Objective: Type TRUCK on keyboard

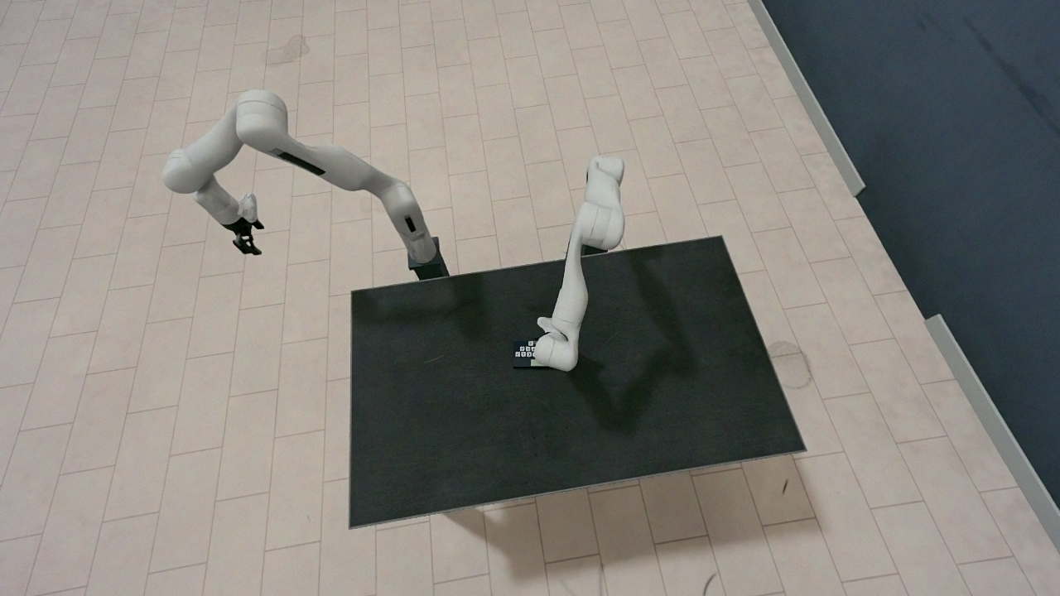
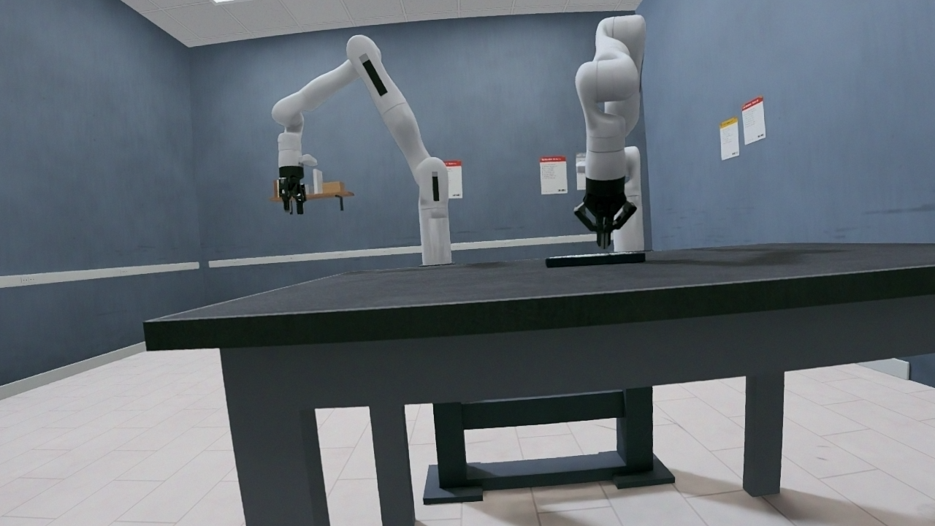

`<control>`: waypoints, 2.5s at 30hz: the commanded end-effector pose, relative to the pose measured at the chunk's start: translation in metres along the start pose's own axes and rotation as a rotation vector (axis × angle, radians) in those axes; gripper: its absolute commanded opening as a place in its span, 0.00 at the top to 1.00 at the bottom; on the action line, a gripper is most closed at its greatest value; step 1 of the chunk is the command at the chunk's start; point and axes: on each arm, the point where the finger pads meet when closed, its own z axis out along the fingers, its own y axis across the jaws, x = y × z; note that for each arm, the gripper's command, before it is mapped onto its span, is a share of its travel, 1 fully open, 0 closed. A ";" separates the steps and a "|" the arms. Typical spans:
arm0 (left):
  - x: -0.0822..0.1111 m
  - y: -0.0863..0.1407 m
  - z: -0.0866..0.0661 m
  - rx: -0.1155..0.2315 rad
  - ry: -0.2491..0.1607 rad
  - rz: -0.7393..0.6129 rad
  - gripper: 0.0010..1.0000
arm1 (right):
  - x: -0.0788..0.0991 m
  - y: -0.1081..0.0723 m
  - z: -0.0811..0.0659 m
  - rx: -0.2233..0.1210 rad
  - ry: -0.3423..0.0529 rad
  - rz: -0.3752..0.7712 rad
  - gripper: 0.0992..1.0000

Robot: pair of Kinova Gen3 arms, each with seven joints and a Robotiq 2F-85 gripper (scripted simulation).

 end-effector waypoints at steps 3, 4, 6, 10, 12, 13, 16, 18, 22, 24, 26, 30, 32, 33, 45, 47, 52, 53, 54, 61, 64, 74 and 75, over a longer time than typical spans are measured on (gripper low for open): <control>0.000 0.000 -0.001 0.001 -0.002 0.000 0.90 | 0.000 0.000 -0.001 0.000 -0.002 0.000 0.00; 0.000 0.000 -0.001 0.001 -0.002 0.000 0.90 | 0.000 0.000 -0.001 0.000 -0.002 0.000 0.00; -0.001 0.000 0.000 0.001 -0.002 0.000 0.90 | 0.000 0.000 -0.001 0.000 -0.002 0.000 0.00; -0.001 0.000 0.002 0.001 -0.002 0.000 0.90 | 0.000 0.000 -0.001 0.000 -0.002 0.000 0.00; -0.002 0.000 0.003 0.001 -0.002 0.000 0.90 | 0.000 0.000 -0.001 0.000 -0.002 0.000 0.00; -0.003 0.000 0.004 0.001 -0.002 0.000 0.90 | 0.000 0.000 -0.001 0.000 -0.002 0.000 0.00; -0.003 0.000 0.005 0.001 -0.002 0.000 0.90 | 0.000 0.000 -0.001 0.000 -0.002 0.000 0.00; -0.003 0.000 0.005 0.001 -0.002 0.000 0.90 | 0.000 0.000 -0.001 0.000 -0.002 0.000 0.00; -0.003 0.000 0.006 0.001 -0.002 0.000 0.90 | 0.000 0.000 -0.001 0.000 -0.002 0.000 0.00; -0.004 0.000 0.006 0.001 -0.002 0.000 0.90 | 0.000 0.000 -0.001 0.000 -0.002 0.000 0.00; -0.004 0.000 0.006 0.001 -0.002 0.000 0.90 | 0.000 0.000 -0.001 0.000 -0.002 0.000 0.00; -0.004 0.000 0.006 0.001 -0.002 0.000 0.90 | 0.000 0.000 -0.001 0.000 -0.002 0.000 0.00; -0.004 0.000 0.007 0.001 -0.002 0.000 0.90 | 0.000 0.000 -0.001 0.000 -0.002 0.000 0.00; -0.004 0.000 0.007 0.001 -0.002 0.000 0.90 | 0.000 0.000 -0.001 0.000 -0.002 0.000 0.00; -0.004 0.000 0.008 0.001 -0.002 0.000 0.90 | 0.000 0.000 -0.001 0.000 -0.002 0.000 0.00; -0.004 0.000 0.008 0.001 -0.002 0.000 0.90 | 0.000 0.000 -0.001 0.000 -0.002 0.000 0.00; -0.005 0.000 0.009 0.001 -0.002 0.000 0.90 | 0.000 0.000 -0.001 0.000 -0.002 0.000 0.00; -0.005 0.000 0.009 0.001 -0.002 0.000 0.90 | 0.000 0.000 -0.001 0.000 -0.002 0.000 0.00; -0.005 0.000 0.009 0.001 -0.002 0.000 0.90 | 0.000 0.000 -0.001 0.000 -0.002 0.000 0.00; -0.005 0.000 0.009 0.001 -0.002 0.000 0.90 | 0.000 0.000 -0.001 0.000 -0.002 0.000 0.00; -0.004 0.000 0.007 0.001 -0.002 0.000 0.90 | 0.000 0.000 -0.001 0.000 -0.002 0.000 0.00; 0.000 0.000 -0.001 0.001 -0.002 0.000 0.90 | 0.000 0.000 -0.001 0.000 -0.002 0.000 0.00; 0.000 -0.001 -0.001 0.001 -0.002 0.000 0.90 | 0.000 0.000 -0.001 0.000 -0.002 0.000 0.00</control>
